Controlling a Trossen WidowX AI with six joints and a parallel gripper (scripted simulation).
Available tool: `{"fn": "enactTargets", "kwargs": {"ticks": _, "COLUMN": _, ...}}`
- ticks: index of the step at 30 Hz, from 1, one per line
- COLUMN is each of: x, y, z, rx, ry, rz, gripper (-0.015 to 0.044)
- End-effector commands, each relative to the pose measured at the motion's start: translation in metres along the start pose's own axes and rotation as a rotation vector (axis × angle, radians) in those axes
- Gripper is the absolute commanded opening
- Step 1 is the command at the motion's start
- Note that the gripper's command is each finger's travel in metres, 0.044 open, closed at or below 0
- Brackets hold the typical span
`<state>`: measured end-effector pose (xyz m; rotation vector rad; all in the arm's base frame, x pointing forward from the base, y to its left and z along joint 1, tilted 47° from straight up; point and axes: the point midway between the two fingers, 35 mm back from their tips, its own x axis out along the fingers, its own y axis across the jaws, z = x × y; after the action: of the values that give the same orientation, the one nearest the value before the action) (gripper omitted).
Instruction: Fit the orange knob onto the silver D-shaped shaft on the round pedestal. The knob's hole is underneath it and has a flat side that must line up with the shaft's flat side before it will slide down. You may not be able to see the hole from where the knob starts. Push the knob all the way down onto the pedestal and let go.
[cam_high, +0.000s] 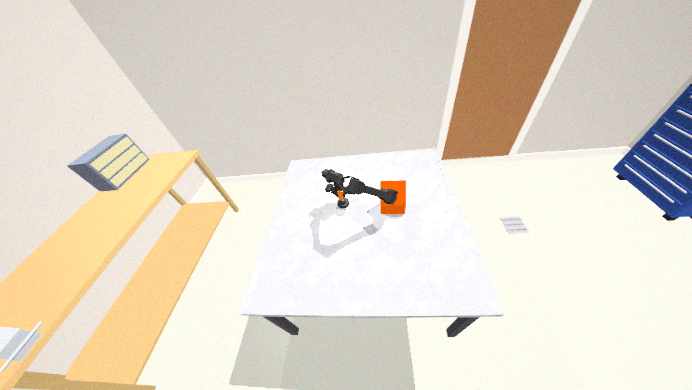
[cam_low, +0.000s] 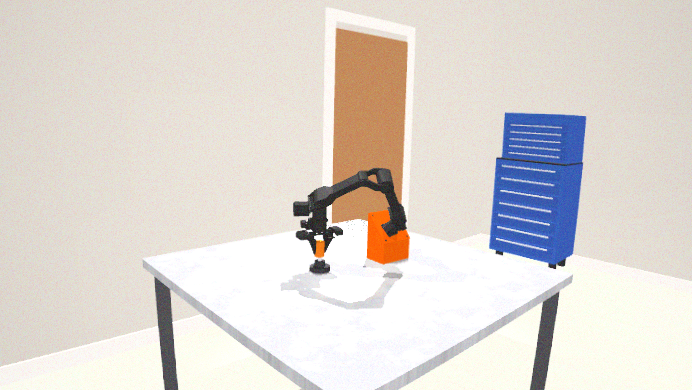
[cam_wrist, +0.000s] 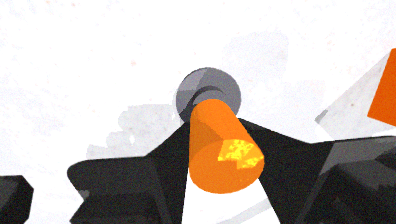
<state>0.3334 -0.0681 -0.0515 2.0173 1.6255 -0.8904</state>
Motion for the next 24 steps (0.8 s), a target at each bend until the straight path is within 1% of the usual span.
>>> {"fn": "enactTargets", "kwargs": {"ticks": 1, "x": -0.0029, "y": 0.0035, "z": -0.0005, "rx": 0.000, "ry": -0.001, "rz": 0.010, "gripper": 0.0000}}
{"fn": "enactTargets", "kwargs": {"ticks": 24, "x": -0.0008, "y": -0.0020, "z": 0.0021, "rx": 0.000, "ry": -0.001, "rz": 0.010, "gripper": 0.0000}}
